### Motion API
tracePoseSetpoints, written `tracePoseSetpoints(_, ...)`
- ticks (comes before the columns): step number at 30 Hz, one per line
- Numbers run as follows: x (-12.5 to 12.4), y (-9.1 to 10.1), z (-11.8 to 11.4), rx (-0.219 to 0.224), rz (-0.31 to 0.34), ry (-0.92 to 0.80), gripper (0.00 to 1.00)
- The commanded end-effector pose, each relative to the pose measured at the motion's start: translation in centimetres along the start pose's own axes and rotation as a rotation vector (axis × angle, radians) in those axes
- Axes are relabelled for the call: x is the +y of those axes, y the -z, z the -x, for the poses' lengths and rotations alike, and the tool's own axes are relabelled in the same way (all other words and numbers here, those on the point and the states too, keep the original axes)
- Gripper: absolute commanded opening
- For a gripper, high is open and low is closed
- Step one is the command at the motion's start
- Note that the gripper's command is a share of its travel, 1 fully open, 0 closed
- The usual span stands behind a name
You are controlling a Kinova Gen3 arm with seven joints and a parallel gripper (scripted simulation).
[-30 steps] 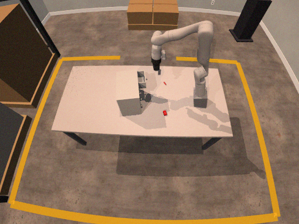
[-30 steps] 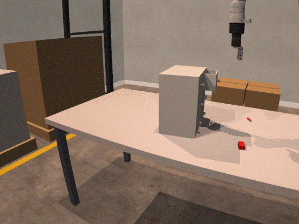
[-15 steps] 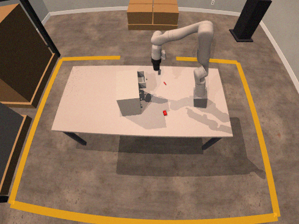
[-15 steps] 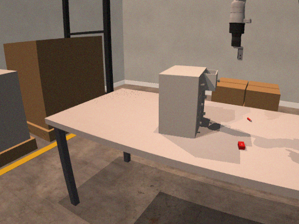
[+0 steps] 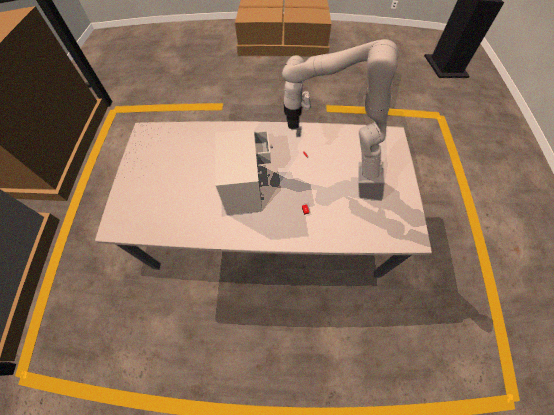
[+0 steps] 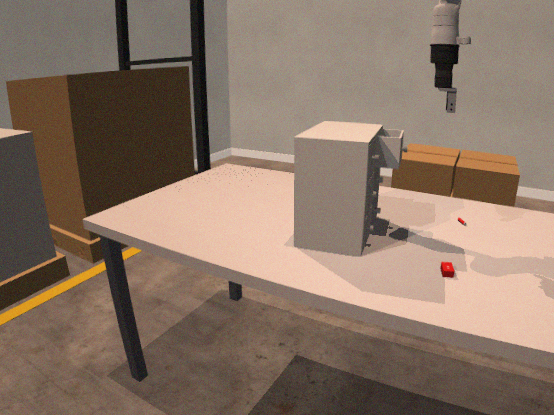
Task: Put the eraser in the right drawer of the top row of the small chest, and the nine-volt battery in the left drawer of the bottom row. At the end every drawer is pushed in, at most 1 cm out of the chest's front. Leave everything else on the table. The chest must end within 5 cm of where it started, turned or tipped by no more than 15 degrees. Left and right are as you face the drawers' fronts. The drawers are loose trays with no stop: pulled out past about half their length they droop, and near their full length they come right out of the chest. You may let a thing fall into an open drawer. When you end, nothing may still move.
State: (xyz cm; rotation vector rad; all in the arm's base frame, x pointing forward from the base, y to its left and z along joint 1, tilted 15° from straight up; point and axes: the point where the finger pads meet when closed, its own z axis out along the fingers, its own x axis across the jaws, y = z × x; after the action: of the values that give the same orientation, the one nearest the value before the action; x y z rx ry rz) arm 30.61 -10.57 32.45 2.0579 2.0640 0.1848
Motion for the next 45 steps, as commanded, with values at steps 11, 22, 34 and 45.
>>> tracePoseSetpoints(11,-7.1,-0.7,2.3,-0.007,0.011,-0.004,1.00)
tracePoseSetpoints(22,-7.6,-0.8,2.2,-0.002,0.015,0.003,1.00)
tracePoseSetpoints(34,-6.1,-2.0,0.9,0.058,0.089,0.039,1.00)
tracePoseSetpoints(45,-3.1,-3.5,-1.4,0.144,0.244,0.100,1.00)
